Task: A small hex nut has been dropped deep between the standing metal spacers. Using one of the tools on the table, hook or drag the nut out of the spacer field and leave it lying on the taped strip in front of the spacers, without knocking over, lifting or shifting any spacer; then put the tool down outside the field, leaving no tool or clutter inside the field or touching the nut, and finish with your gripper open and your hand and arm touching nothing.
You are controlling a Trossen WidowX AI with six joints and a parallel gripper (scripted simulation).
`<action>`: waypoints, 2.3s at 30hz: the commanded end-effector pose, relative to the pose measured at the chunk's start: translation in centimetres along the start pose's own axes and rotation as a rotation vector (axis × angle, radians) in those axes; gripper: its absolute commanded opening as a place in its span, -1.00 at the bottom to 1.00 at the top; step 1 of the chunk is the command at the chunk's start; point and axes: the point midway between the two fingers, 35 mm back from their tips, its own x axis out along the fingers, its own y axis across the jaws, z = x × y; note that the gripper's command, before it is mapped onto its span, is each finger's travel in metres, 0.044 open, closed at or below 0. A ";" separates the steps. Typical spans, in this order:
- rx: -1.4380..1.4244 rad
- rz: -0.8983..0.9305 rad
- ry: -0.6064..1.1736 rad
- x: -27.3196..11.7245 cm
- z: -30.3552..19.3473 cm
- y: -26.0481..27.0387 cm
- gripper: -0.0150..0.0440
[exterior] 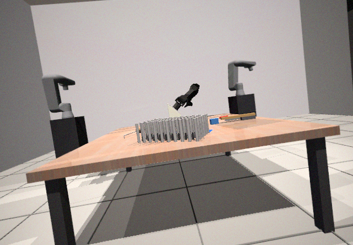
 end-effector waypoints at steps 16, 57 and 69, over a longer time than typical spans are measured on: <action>0.015 0.248 0.013 -5.0 11.1 12.7 1.00; 0.048 1.228 -0.590 -45.6 50.0 13.7 1.00; -0.081 1.295 -1.043 -52.2 58.6 6.5 1.00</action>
